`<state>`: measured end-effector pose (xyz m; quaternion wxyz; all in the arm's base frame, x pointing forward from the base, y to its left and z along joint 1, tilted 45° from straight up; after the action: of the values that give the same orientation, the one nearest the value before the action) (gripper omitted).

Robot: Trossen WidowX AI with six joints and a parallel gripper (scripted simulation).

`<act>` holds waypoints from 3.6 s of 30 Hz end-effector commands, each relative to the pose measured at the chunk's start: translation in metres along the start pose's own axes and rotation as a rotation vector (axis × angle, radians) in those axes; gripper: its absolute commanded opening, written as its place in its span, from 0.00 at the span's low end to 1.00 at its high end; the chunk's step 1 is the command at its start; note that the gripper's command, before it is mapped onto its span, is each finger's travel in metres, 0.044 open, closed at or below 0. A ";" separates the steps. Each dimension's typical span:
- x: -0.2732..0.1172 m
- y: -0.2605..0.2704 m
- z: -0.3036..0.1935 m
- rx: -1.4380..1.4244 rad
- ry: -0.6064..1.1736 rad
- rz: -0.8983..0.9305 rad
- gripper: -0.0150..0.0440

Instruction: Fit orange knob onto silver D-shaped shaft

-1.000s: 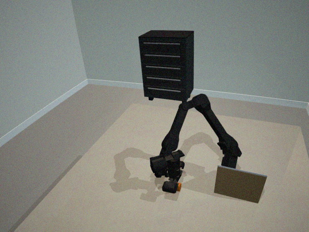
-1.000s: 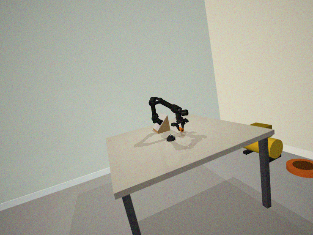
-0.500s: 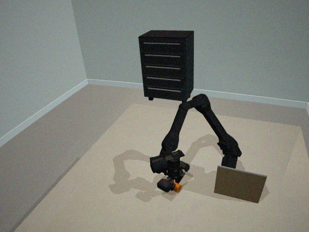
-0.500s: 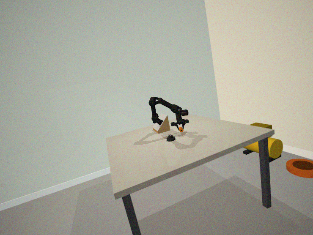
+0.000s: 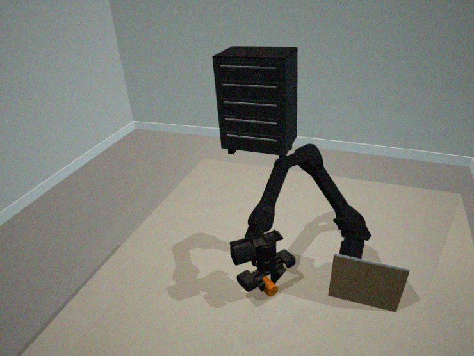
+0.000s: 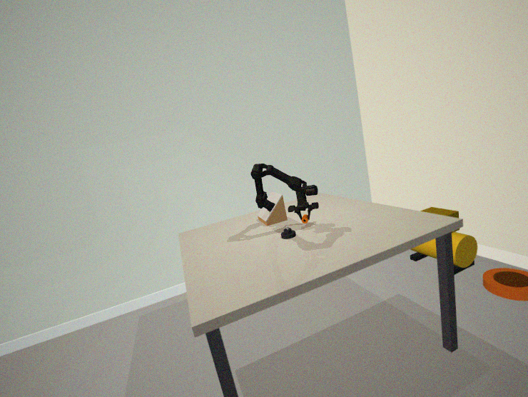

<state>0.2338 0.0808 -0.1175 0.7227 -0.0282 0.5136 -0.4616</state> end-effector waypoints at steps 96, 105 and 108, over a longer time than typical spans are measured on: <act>-0.048 0.001 0.000 0.951 0.007 -0.001 1.00; -0.048 0.001 0.000 0.951 0.007 -0.001 1.00; -0.049 0.001 -0.001 0.808 0.007 0.000 1.00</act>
<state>0.2320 0.1149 -0.0837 0.6595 0.2961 0.2582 -0.6408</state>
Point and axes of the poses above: the point midway between the two fingers, 35 mm back from their tips, its own x axis out along the fingers, its own y axis across the jaws, z = x × y, the point moved 1 cm from there along -x, back along the fingers, and after that the axes turned 9 degrees about x, right-handed, at the moved point
